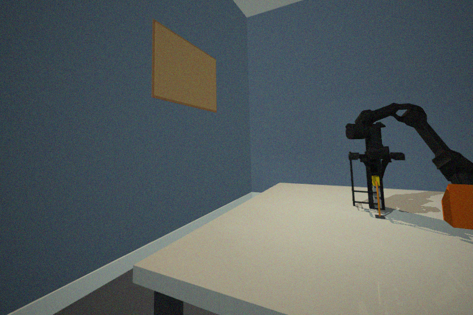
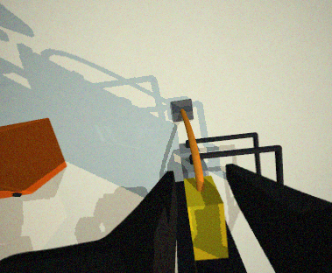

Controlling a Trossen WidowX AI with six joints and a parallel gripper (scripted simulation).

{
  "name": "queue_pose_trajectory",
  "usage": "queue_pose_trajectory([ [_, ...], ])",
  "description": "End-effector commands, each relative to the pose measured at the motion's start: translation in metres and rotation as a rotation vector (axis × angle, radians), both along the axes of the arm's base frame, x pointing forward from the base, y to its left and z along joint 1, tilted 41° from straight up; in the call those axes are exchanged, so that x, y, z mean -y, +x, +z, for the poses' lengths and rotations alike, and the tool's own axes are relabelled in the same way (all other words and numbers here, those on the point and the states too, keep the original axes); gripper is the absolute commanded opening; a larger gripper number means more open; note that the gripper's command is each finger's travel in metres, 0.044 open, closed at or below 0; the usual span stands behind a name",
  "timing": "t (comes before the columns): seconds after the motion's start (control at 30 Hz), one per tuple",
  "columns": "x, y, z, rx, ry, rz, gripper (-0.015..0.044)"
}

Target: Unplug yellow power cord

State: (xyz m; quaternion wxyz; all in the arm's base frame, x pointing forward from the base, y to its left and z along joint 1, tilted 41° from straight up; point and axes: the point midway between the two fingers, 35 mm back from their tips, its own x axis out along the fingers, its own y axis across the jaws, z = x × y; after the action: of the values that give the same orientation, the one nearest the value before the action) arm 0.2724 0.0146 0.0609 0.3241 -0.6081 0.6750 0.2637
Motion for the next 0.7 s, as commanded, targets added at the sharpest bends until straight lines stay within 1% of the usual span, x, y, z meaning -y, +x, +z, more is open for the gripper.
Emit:
queue_pose_trajectory([
  [0.0, 0.005, 0.000, 0.005, -0.002, -0.003, 0.003, 0.0160],
  [0.67, 0.027, -0.003, 0.024, -0.002, -0.005, 0.003, 0.0160],
])
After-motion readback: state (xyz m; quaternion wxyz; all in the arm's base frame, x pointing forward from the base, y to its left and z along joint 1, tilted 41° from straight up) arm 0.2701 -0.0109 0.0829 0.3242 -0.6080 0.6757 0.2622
